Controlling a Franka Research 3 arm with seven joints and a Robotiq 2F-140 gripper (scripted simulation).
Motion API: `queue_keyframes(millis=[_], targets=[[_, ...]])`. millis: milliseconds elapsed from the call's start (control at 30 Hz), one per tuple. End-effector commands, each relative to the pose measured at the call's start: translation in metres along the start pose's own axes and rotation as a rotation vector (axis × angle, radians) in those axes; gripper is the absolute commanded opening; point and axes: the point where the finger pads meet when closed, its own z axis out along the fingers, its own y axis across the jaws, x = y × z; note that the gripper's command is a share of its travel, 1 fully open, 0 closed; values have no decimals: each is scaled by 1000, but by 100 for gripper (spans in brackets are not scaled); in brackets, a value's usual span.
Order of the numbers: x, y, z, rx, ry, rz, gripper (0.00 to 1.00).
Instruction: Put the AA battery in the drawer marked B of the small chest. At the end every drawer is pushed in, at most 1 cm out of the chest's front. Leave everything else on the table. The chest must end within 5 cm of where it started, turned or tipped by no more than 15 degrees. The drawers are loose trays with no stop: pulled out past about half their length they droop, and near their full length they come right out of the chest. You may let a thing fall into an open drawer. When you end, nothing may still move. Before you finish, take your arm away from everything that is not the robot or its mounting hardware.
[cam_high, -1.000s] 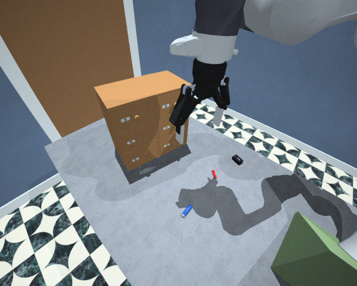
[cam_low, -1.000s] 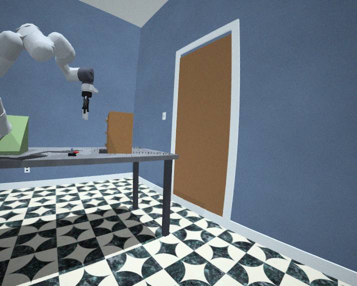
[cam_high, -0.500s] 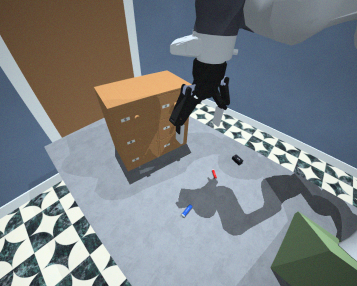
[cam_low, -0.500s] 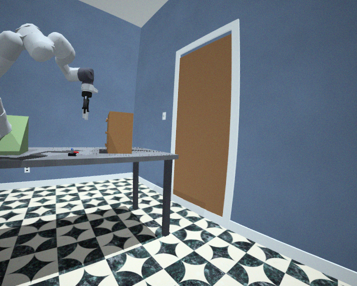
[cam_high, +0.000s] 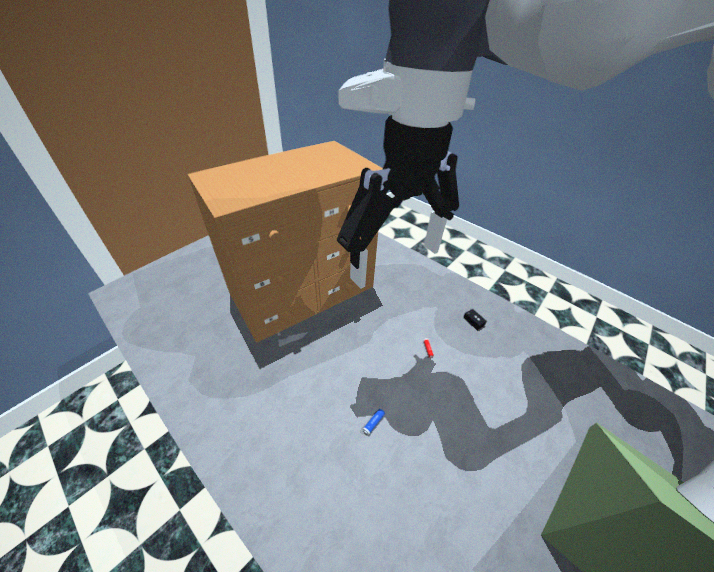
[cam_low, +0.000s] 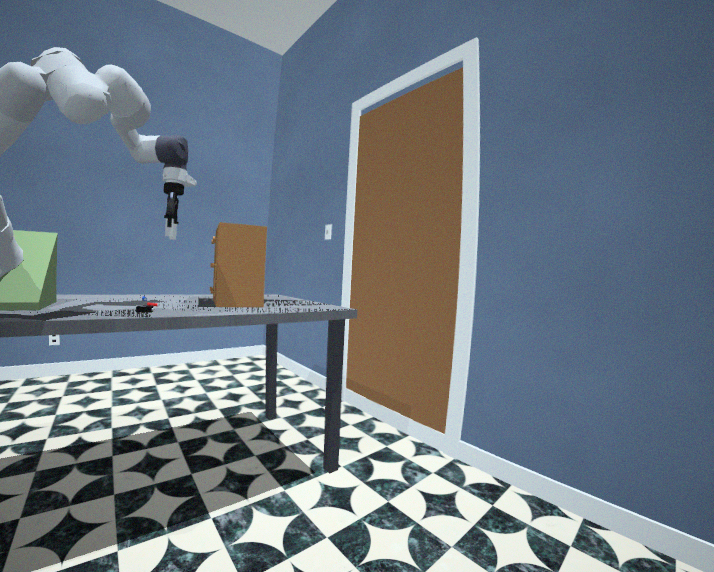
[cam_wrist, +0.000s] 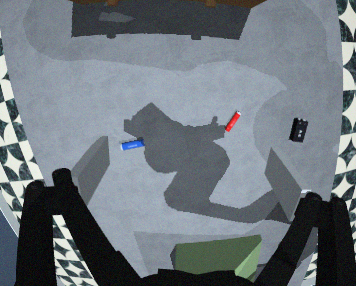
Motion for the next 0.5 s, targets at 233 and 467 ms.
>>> queue_keyframes(millis=[233, 467], targets=[[-1, -47, 0, -2, -1, -2, 100], [-2, -114, 1, -2, -4, -5, 100]])
